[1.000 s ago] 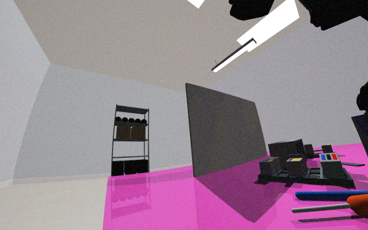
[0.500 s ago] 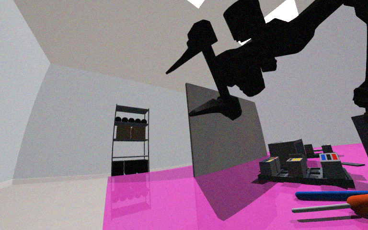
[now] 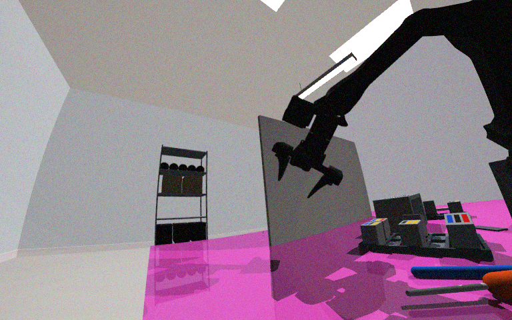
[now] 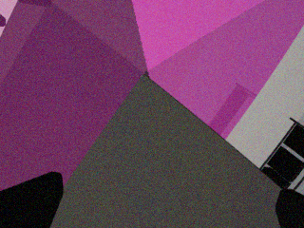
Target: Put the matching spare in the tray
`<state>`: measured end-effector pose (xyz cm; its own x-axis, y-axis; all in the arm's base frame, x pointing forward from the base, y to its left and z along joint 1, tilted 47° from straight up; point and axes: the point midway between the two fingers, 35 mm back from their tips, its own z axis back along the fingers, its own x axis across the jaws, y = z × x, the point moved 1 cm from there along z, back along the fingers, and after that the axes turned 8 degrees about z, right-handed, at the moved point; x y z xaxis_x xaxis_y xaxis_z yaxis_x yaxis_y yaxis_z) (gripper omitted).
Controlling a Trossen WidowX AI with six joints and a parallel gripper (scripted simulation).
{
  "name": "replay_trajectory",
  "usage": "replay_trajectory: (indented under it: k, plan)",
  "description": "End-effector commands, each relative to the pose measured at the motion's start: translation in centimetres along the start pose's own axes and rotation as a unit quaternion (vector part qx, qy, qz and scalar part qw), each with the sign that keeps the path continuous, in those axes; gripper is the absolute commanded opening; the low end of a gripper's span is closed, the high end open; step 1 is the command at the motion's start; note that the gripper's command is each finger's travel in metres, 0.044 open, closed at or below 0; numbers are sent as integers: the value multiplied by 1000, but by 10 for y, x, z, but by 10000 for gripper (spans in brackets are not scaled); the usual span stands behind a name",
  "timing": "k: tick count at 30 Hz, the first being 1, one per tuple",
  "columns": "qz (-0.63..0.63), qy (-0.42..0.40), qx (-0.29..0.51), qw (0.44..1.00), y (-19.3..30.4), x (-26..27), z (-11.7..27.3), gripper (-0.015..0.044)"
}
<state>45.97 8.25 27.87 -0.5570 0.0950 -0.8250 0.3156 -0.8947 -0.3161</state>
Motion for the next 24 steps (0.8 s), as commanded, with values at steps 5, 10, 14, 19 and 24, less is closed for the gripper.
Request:
replay_trajectory:
  k: [5,10,14,19,24]
  plan:
    - [-282,-155,78,943,111,66,-3,440]
    - [-492,-235,129,828,171,117,19,440]
    - [-646,-279,160,692,207,155,45,440]
    - [-814,-315,180,454,242,195,86,440]
    - [-832,-319,180,418,245,200,92,440]
